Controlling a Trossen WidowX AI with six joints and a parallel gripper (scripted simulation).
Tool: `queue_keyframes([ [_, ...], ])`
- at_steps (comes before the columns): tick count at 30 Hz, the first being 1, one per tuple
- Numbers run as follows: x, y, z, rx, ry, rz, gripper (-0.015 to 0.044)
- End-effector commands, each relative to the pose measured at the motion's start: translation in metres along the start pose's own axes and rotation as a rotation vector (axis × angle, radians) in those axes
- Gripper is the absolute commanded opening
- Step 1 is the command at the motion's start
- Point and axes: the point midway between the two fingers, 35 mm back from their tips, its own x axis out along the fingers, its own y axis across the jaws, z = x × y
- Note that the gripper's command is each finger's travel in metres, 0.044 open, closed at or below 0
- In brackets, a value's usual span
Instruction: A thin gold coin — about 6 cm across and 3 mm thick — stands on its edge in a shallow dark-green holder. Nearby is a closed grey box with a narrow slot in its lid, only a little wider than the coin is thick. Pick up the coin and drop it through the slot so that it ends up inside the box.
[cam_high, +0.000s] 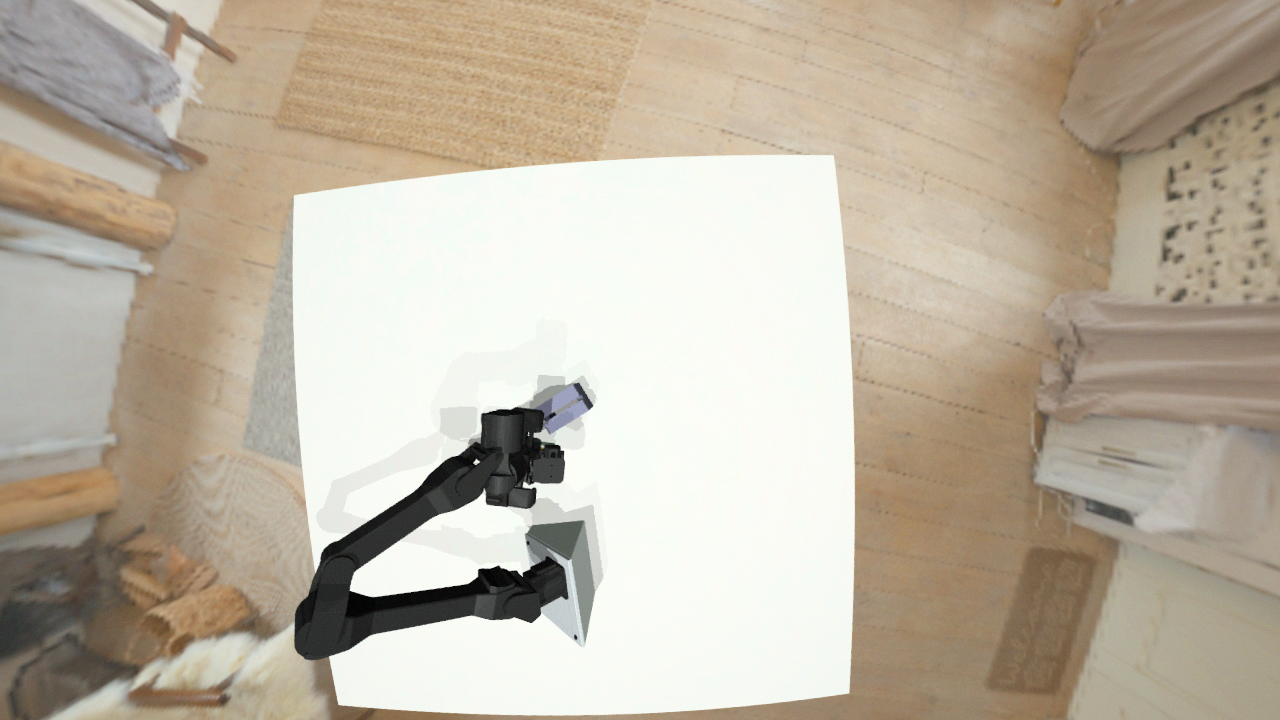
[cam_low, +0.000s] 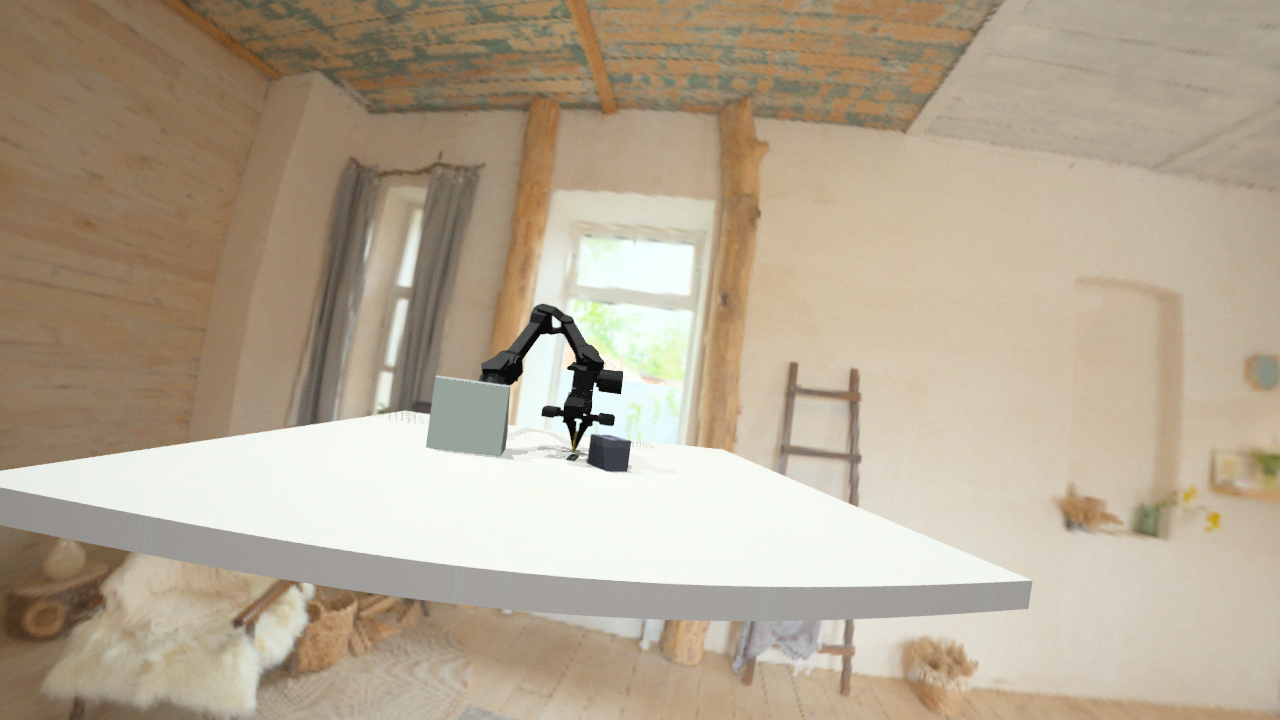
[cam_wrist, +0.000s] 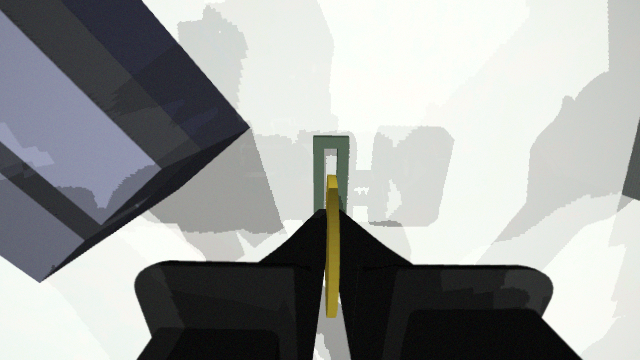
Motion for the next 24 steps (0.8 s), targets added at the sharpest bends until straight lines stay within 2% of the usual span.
queue_keyframes([
  [1, -0.011, 0.004, 0.0, -0.011, -0.007, 0.009, 0.0],
  [24, -0.067, 0.001, 0.0, -0.01, -0.005, 0.006, 0.0],
])
